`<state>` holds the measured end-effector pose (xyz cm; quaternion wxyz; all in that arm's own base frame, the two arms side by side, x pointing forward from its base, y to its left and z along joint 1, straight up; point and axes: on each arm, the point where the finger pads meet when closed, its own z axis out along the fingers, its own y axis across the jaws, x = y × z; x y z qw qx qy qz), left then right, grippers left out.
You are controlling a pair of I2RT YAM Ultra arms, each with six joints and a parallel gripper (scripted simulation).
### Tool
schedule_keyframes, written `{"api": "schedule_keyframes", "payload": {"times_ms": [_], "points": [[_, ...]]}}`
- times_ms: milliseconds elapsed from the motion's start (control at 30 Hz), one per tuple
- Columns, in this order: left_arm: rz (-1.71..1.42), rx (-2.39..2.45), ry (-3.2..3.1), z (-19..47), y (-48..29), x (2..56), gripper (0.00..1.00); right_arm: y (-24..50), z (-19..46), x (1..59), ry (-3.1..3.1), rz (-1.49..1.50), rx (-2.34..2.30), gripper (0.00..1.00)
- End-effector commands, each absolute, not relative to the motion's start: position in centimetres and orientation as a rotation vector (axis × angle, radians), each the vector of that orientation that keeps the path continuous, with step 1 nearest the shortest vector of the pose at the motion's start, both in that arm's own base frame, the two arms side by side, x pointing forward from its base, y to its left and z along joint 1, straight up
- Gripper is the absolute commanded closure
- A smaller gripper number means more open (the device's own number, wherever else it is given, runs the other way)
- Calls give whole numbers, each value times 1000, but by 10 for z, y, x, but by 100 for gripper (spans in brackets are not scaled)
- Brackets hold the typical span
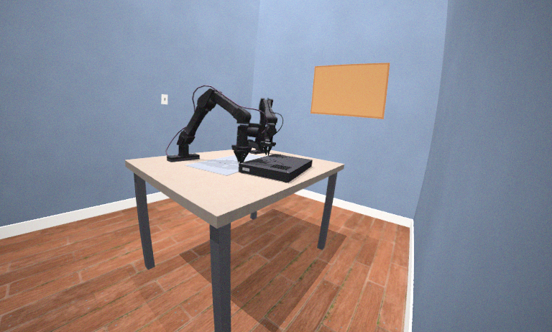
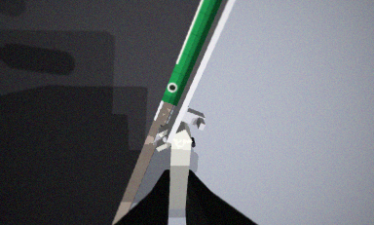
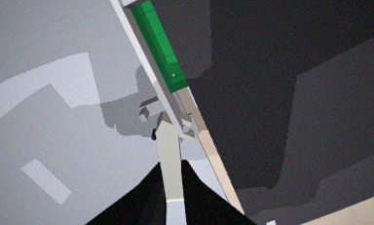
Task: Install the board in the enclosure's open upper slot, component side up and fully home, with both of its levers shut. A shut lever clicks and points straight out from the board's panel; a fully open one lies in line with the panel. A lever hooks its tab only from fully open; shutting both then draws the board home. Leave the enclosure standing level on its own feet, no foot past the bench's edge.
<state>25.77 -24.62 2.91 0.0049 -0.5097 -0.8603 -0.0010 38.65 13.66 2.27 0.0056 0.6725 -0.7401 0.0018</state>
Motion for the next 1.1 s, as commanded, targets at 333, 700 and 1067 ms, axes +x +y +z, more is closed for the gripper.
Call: {"api": "schedule_keyframes", "payload": {"times_ms": [333,700,1067], "points": [[-27,-1498,-2816,38,-251,269,97,140,32,394,-2440,58,2034,96],[-1,-1252,-2938,40,-258,263,97,144,32,388,-2611,39,1817,96],[7,-1209,-2966,42,-260,266,97,144,33,389,-2636,53,1782,96]]}}
